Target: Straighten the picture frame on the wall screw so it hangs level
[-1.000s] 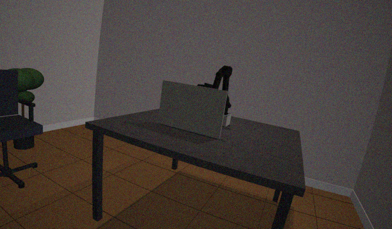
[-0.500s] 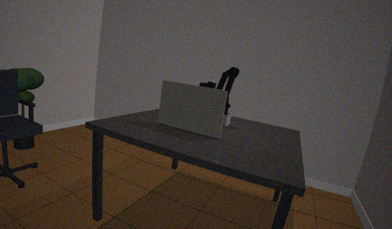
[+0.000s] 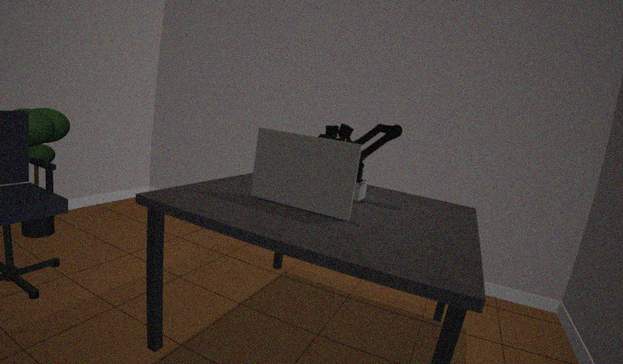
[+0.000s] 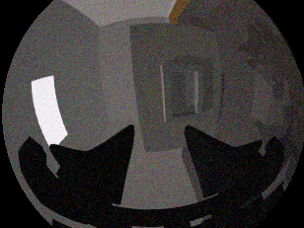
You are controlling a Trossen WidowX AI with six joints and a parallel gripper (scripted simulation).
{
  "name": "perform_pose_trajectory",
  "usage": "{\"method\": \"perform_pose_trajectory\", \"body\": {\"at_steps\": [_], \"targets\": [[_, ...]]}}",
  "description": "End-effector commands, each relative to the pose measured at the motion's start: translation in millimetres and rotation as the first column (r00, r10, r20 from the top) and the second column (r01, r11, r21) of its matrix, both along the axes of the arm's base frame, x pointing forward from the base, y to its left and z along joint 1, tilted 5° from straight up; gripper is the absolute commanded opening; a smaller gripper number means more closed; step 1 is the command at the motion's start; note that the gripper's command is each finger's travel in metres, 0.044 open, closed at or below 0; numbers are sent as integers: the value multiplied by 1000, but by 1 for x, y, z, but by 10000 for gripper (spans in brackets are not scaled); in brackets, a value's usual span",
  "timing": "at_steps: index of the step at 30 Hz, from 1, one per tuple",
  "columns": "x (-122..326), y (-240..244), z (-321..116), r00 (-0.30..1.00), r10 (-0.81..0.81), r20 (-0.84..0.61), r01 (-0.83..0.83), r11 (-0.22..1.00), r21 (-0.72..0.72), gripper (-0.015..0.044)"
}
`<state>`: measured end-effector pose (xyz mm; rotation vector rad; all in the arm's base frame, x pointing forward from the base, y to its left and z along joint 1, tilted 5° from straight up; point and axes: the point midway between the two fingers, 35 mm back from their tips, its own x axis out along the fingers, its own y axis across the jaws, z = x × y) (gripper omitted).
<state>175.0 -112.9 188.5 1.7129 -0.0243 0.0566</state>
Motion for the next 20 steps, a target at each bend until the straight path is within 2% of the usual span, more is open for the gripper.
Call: {"method": "perform_pose_trajectory", "body": {"at_steps": [1, 20], "targets": [[-2, 2, -2, 1000, -3, -4, 3, 1000, 8, 260], [-3, 4, -3, 1000, -3, -7, 3, 1000, 12, 260]]}}
